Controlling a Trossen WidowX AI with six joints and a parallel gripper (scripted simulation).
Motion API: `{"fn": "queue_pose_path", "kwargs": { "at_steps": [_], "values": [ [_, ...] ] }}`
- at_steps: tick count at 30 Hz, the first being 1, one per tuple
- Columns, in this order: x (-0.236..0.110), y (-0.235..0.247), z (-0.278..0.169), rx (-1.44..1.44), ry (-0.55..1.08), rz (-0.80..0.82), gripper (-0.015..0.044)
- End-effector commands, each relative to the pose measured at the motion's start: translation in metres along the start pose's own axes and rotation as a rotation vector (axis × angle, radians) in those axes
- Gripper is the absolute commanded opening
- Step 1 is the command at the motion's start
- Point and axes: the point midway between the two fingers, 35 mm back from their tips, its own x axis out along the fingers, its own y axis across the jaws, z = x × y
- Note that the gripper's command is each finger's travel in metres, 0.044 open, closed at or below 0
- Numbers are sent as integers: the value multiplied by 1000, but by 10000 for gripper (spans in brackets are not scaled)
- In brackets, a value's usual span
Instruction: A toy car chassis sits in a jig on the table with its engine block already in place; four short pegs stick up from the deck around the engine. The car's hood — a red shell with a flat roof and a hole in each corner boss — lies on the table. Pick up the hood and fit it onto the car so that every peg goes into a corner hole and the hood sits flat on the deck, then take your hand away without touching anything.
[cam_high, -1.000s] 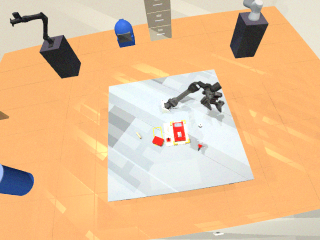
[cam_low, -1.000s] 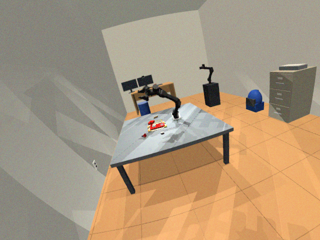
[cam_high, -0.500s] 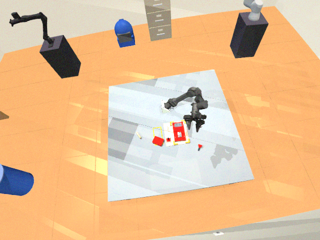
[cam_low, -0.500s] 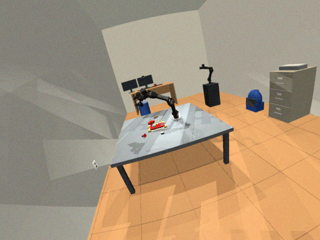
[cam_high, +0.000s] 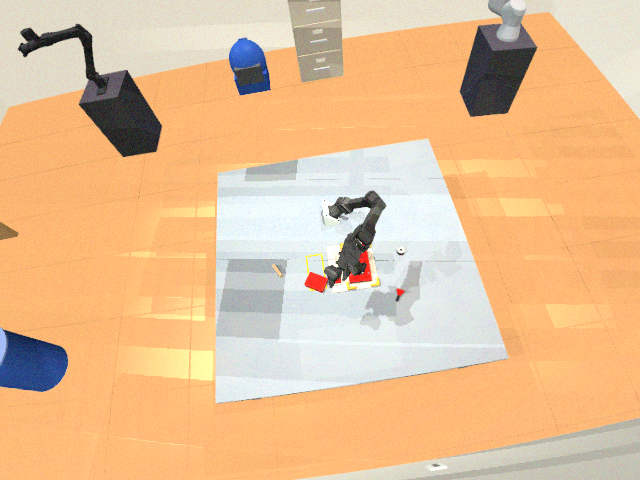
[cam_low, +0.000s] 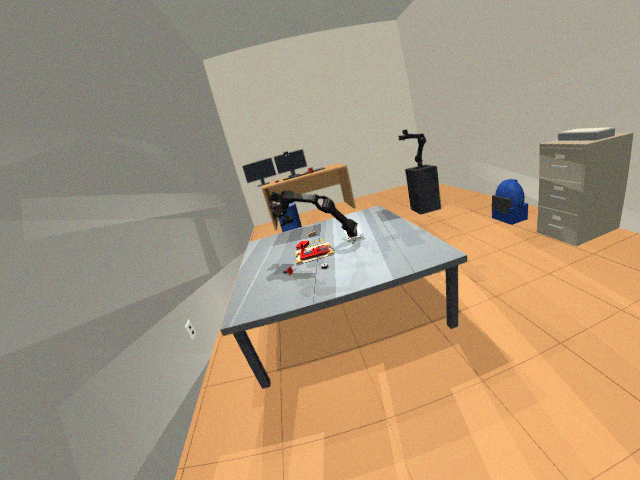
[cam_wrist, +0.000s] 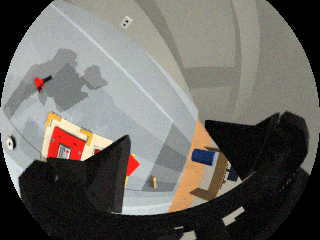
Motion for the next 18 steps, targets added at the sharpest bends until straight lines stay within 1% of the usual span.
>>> {"fn": "queue_pose_path", "kwargs": {
  "at_steps": [1,7,12,14,18],
  "values": [
    [37,11,-39,-75,64,150,440],
    [86,46,-107,-208,101,437,440],
    [111,85,-158,-294,47,680,440],
    [113,90,-164,-303,34,711,440],
    [115,87,-168,-303,34,711,440]
  ]
}}
